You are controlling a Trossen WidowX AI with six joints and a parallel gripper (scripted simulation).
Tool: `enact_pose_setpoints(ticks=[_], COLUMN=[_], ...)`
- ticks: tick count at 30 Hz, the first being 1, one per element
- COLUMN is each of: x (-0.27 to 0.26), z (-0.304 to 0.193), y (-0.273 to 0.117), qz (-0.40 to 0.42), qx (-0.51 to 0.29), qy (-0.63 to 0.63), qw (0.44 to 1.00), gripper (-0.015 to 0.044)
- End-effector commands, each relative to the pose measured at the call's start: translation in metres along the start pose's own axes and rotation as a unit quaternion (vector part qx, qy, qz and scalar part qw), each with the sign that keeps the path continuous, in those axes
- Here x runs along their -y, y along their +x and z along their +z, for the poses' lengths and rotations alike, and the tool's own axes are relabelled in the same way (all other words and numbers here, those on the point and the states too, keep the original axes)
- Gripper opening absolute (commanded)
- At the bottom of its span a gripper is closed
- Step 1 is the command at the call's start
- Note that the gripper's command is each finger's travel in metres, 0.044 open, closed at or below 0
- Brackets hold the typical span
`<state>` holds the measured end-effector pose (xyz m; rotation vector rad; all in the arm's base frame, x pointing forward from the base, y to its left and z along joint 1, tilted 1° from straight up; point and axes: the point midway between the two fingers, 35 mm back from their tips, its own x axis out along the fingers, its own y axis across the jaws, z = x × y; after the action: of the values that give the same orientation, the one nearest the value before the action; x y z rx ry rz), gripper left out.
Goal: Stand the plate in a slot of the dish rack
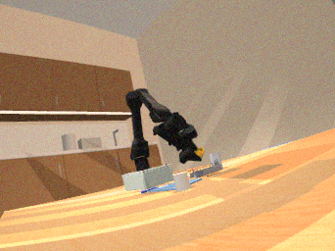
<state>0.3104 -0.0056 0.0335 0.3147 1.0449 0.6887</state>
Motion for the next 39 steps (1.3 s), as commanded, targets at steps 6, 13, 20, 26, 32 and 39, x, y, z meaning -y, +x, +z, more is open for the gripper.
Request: enact_pose_setpoints(ticks=[6, 13, 20, 26, 32, 39], x=[0.004, 0.004, 0.002, -0.001, -0.005, -0.005], z=[-0.008, -0.014, -0.020, -0.026, -0.031, -0.031], y=[0.006, 0.006, 0.003, -0.002, -0.008, -0.008], qz=[0.049, 0.070, 0.078, 0.074, 0.064, 0.064], qx=[0.074, 0.144, 0.216, 0.277, 0.322, 0.322], qy=[-0.098, -0.178, -0.257, -0.322, -0.368, -0.368], qw=[0.991, 0.971, 0.939, 0.902, 0.870, 0.870], gripper=[0.0000, 0.0000, 0.0000, 0.0000, 0.0000, 0.0000])
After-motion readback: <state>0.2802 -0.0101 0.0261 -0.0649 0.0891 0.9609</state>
